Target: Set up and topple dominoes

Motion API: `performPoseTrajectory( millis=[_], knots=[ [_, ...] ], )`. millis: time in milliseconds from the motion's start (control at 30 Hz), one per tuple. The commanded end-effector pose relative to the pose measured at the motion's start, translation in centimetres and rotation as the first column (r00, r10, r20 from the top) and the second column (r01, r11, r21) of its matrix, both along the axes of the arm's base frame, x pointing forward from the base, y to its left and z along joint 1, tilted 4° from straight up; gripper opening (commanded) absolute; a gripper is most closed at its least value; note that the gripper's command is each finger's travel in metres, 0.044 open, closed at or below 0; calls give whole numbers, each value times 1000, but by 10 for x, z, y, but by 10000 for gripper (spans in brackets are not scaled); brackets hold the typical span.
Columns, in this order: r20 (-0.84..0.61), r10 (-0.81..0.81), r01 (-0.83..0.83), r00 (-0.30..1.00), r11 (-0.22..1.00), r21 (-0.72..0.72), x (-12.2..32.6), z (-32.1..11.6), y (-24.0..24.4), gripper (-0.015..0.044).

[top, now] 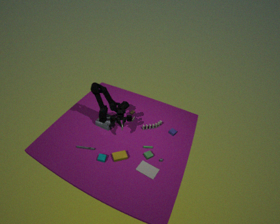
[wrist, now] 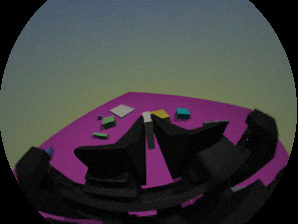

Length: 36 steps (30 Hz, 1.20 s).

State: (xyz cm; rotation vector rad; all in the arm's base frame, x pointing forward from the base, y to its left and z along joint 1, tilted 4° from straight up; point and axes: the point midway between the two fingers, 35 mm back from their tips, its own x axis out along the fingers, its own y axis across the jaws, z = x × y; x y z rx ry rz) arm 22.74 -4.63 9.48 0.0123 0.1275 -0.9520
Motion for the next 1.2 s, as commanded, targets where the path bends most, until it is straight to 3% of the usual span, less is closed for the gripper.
performPoseTrajectory(
  millis=[0, 1167],
  knots=[
    [7, -4, 4, 1000, 1000, -1, 0, 1, 0, 30],
    [6, -6, 6, 1000, 1000, 22, 12, -47, 2, 30]
  ],
)
